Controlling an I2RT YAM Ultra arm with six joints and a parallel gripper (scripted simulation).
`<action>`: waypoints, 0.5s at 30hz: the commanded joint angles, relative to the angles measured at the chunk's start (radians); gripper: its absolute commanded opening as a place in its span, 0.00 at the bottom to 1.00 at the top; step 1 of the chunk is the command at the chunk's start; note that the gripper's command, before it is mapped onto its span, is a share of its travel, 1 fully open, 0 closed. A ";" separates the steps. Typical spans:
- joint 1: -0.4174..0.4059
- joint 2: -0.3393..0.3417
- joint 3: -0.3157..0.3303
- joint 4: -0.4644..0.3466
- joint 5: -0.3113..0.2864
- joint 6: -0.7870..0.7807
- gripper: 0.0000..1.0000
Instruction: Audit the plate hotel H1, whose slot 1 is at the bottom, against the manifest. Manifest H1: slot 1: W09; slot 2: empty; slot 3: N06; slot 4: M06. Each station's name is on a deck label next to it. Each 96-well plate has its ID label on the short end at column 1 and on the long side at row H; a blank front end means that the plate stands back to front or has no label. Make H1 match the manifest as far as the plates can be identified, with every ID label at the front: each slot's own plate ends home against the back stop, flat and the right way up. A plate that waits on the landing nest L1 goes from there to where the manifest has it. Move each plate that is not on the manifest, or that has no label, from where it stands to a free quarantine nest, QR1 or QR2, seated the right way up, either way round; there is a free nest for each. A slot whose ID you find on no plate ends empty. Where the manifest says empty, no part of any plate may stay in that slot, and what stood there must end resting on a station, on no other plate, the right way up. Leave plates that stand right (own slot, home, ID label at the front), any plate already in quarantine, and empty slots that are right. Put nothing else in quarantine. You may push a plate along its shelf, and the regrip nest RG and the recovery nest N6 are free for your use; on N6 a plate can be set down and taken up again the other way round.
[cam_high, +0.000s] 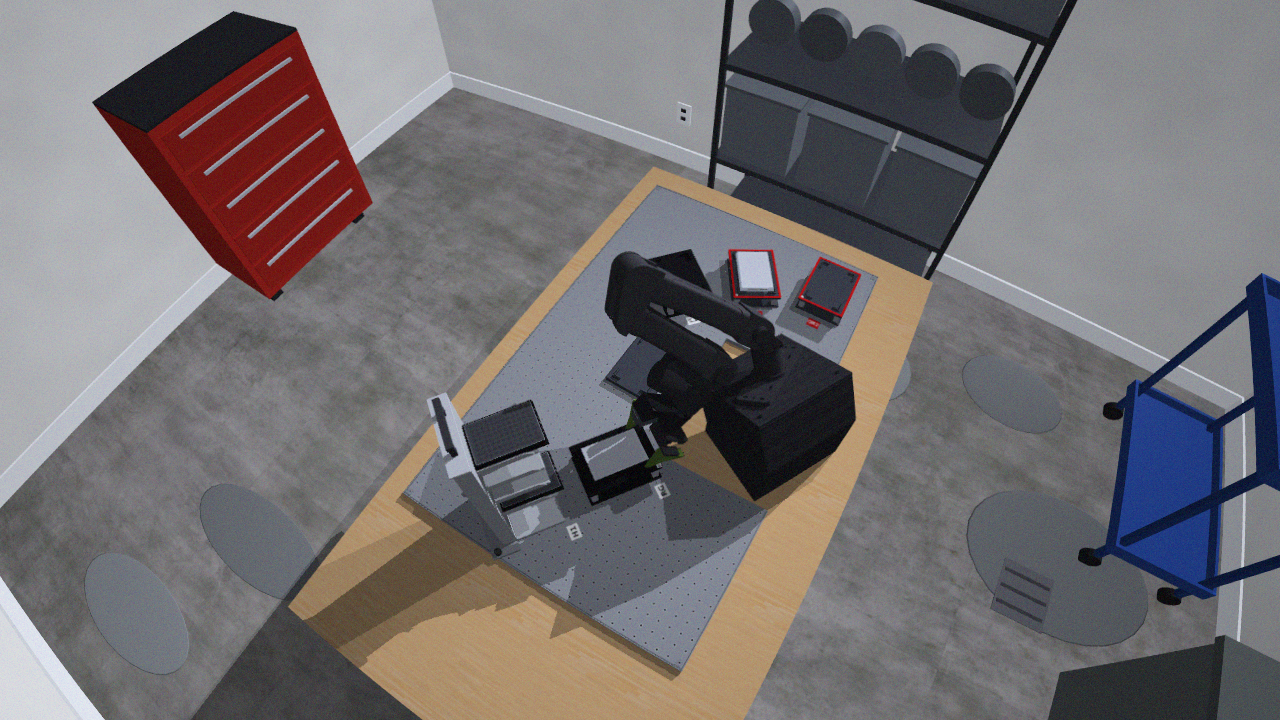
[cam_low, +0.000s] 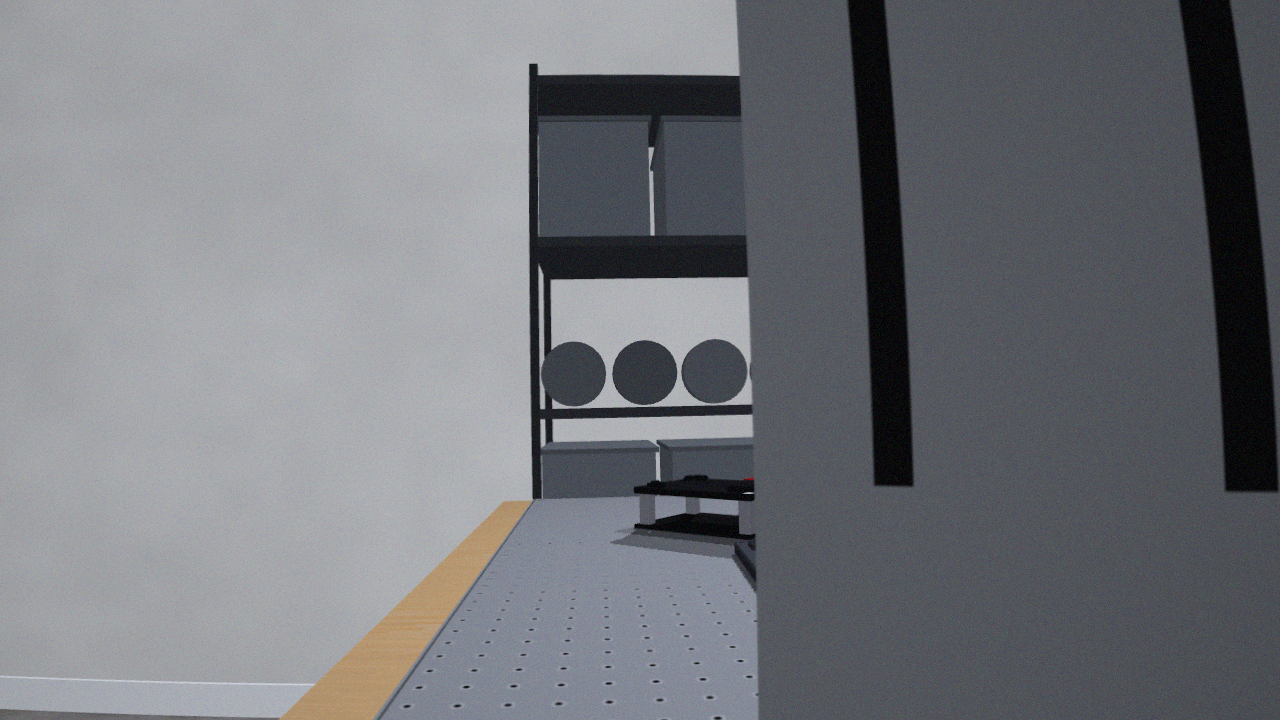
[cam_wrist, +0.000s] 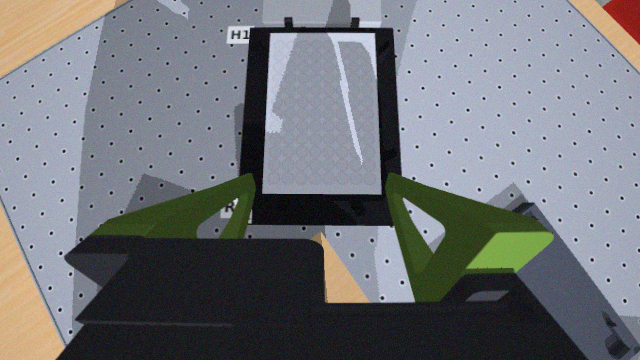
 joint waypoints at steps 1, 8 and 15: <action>-0.009 0.005 0.015 0.000 -0.009 -0.005 1.00; 0.010 0.030 -0.010 -0.001 -0.011 -0.011 1.00; 0.045 -0.074 -0.045 0.000 0.026 0.022 1.00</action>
